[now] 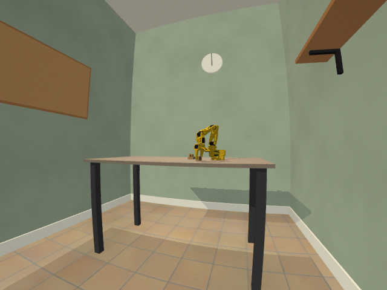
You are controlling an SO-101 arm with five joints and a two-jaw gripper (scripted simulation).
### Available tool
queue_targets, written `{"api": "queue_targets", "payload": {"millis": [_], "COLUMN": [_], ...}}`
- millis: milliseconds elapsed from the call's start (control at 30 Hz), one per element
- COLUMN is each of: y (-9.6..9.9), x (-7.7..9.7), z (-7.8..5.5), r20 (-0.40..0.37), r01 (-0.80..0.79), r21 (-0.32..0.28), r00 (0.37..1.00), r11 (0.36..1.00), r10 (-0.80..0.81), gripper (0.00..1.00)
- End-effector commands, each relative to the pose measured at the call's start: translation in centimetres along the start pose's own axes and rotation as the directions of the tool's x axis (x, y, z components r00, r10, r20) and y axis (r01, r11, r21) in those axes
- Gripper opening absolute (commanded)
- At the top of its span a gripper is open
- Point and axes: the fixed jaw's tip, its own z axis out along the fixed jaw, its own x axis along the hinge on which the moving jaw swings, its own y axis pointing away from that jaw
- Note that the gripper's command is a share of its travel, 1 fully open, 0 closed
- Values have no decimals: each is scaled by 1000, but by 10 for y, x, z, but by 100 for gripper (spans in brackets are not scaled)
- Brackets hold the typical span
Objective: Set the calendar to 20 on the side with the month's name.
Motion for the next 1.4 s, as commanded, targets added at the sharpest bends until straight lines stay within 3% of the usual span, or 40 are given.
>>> {"api": "queue_targets", "payload": {"millis": [0,700,1033,1367], "y": [-3,-3,-3,-3], "x": [-2,-2,-2,-2], "z": [-1,0,0,0], "r20": [2,2,2,2], "r01": [1,1,1,1], "r21": [18,18,18,18], "r00": [1000,1000,1000,1000], "r11": [1000,1000,1000,1000], "r10": [-1,-1,-1,-1], "gripper": [0,0,16,18]}}
